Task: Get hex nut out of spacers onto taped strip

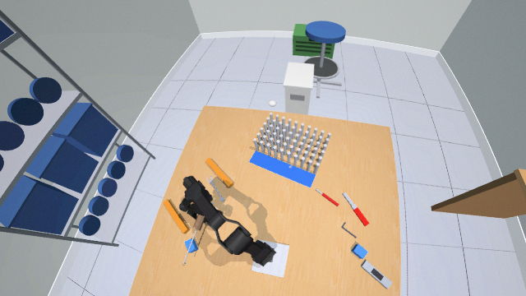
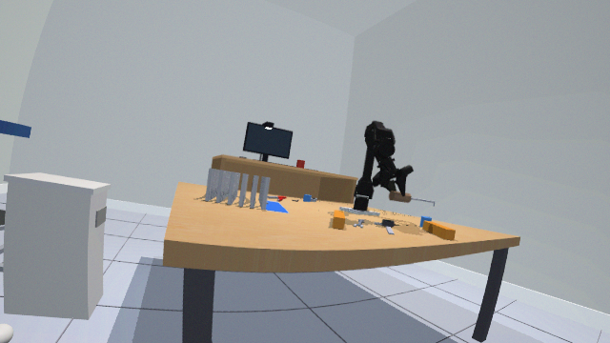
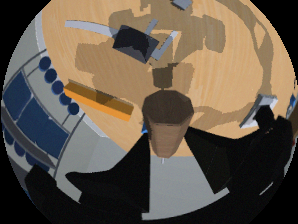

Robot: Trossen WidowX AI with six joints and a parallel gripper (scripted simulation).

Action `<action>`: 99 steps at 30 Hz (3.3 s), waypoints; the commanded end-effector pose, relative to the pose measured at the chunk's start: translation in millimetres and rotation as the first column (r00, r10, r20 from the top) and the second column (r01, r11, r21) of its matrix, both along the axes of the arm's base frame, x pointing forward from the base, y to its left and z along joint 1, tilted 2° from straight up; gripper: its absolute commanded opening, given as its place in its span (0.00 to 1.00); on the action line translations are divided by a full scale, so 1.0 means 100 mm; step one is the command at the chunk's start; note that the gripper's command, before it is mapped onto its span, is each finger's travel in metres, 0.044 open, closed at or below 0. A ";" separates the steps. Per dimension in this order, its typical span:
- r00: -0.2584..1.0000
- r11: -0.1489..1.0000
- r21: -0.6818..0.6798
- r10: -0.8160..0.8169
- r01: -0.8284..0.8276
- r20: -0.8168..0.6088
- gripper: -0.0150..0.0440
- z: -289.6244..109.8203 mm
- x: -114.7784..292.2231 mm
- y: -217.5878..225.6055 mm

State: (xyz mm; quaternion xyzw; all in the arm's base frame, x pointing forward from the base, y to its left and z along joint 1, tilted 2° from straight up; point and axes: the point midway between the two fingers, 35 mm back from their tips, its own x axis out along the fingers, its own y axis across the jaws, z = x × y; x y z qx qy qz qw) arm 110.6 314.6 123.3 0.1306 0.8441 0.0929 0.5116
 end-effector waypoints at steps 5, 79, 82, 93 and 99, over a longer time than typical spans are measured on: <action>1.000 1.000 0.002 -0.002 0.002 -0.010 0.25 -0.07 -0.01 0.00; 1.000 1.000 0.001 -0.002 0.002 -0.010 0.25 -0.65 -0.06 -0.05; 1.000 1.000 0.001 -0.002 0.002 -0.010 0.25 -0.67 -0.06 -0.05; 1.000 1.000 0.001 -0.002 0.002 -0.010 0.25 -0.75 -0.07 -0.07; 1.000 1.000 0.001 -0.002 0.002 -0.010 0.25 -0.79 -0.08 -0.08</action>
